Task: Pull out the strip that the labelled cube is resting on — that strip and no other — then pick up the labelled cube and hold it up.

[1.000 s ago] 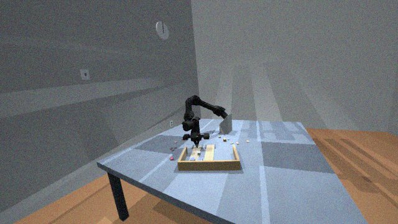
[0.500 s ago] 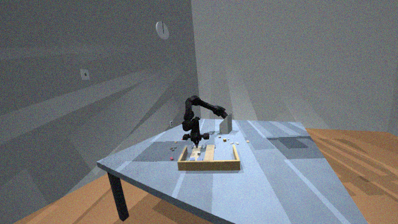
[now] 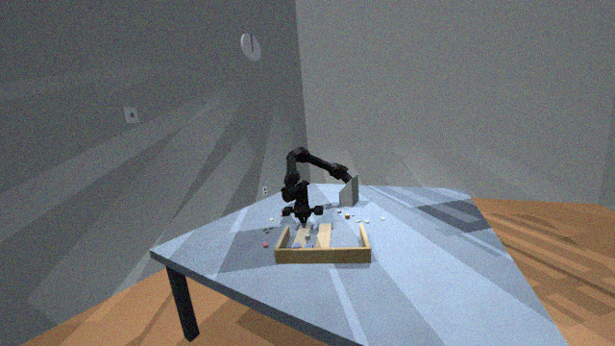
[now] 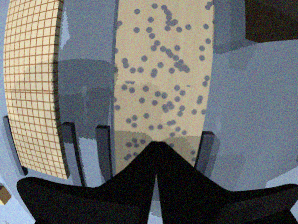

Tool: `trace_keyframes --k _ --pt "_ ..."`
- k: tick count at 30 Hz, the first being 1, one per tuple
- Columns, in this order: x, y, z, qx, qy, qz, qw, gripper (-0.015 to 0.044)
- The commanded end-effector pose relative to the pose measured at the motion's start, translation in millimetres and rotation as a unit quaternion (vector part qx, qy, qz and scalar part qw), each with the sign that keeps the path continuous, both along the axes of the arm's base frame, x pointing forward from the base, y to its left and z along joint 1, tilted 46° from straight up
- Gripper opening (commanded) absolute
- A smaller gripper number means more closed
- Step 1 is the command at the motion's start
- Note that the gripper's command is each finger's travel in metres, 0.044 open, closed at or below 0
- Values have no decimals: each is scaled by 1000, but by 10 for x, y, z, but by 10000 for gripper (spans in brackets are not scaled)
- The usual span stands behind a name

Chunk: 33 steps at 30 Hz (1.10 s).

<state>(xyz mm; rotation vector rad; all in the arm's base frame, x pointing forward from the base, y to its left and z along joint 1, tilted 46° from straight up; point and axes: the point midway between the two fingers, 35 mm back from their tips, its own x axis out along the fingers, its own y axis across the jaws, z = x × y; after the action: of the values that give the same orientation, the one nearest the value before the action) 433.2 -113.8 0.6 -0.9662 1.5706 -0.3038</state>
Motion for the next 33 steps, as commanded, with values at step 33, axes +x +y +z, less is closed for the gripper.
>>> trace_keyframes --k 33 --pt "-533 -234 103 0 7 -5 1000 0"
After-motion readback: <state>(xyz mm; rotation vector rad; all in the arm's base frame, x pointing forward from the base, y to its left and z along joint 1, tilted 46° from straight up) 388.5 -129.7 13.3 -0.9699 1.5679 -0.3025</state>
